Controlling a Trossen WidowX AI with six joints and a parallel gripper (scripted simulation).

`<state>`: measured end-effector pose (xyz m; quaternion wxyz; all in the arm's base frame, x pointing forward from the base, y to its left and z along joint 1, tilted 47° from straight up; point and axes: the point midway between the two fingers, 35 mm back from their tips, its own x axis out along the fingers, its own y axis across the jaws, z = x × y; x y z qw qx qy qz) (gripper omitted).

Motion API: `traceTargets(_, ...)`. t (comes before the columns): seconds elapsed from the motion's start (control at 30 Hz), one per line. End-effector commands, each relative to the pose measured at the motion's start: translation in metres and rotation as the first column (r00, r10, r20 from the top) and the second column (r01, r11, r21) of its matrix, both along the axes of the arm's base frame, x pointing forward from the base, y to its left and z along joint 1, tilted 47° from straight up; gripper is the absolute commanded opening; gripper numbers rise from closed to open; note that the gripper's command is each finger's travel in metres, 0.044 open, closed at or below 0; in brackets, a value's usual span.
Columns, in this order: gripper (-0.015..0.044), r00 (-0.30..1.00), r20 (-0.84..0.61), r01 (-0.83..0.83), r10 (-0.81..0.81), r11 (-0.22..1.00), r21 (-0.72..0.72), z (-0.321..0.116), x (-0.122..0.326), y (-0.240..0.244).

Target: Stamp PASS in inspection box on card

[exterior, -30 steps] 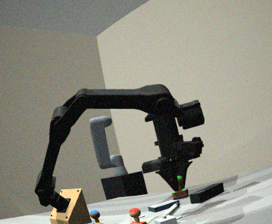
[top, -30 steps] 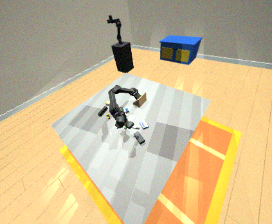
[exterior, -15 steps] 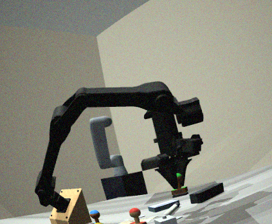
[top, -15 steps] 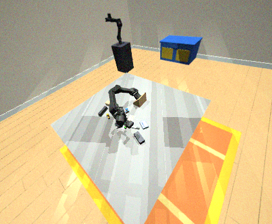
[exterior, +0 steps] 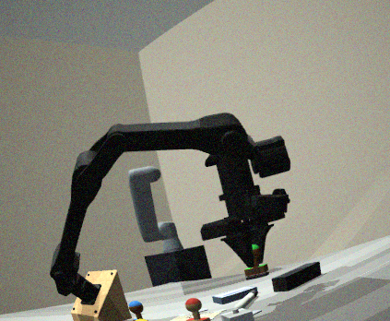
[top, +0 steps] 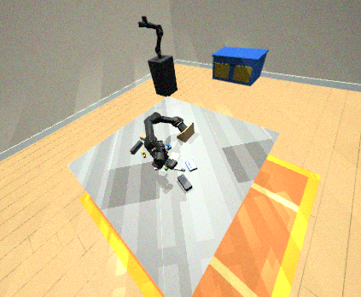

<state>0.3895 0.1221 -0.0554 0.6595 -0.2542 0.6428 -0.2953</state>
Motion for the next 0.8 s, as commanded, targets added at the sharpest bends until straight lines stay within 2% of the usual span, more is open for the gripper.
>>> traceTargets(0.0, 0.0000, 1.000, 0.001, 0.006, -0.006, 1.000, 0.006, 0.002, 0.000, 0.002)
traceTargets(0.17, 0.0000, 1.000, 0.001, 0.006, -0.006, 1.000, 0.006, 0.006, -0.001, 0.001)
traceTargets(0.77, 0.0000, 1.000, -0.002, 0.003, -0.003, 1.000, 0.009, 0.078, -0.015, -0.053)
